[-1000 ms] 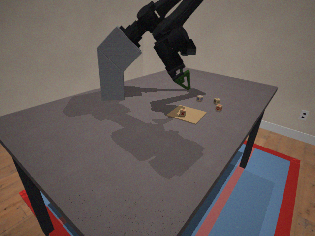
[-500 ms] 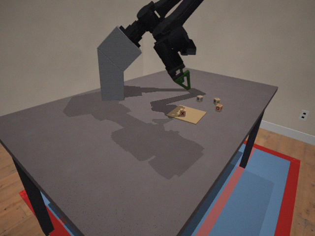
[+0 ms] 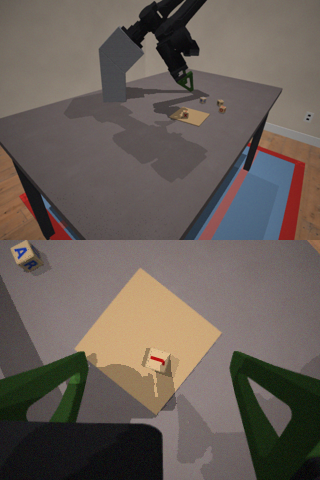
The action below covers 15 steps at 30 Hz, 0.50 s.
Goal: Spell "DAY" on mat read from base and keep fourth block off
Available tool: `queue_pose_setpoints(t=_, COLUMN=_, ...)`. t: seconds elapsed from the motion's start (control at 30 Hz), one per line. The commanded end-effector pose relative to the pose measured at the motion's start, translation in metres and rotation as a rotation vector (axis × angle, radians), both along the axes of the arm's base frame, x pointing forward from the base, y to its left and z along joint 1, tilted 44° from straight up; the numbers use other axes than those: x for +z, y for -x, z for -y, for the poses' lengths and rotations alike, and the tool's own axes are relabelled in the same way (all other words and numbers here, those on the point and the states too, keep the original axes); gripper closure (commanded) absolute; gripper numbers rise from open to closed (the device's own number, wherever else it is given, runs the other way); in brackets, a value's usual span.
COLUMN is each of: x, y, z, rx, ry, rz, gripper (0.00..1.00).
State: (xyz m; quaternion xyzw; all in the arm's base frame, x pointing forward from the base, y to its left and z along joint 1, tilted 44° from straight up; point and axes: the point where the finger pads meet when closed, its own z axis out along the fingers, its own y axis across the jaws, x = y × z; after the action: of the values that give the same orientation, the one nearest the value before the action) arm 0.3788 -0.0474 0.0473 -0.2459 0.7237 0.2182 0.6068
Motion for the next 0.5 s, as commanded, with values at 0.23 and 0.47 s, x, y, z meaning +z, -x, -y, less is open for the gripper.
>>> queue_pose_setpoints(t=0.23, x=0.003, y=-0.001, z=0.002, rx=-0.004, ry=0.005, rz=0.004, gripper=0.00)
queue_pose_setpoints(t=0.47, x=0.005, y=-0.020, z=0.005, rx=-0.039, ry=0.028, rz=-0.089, gripper=0.00)
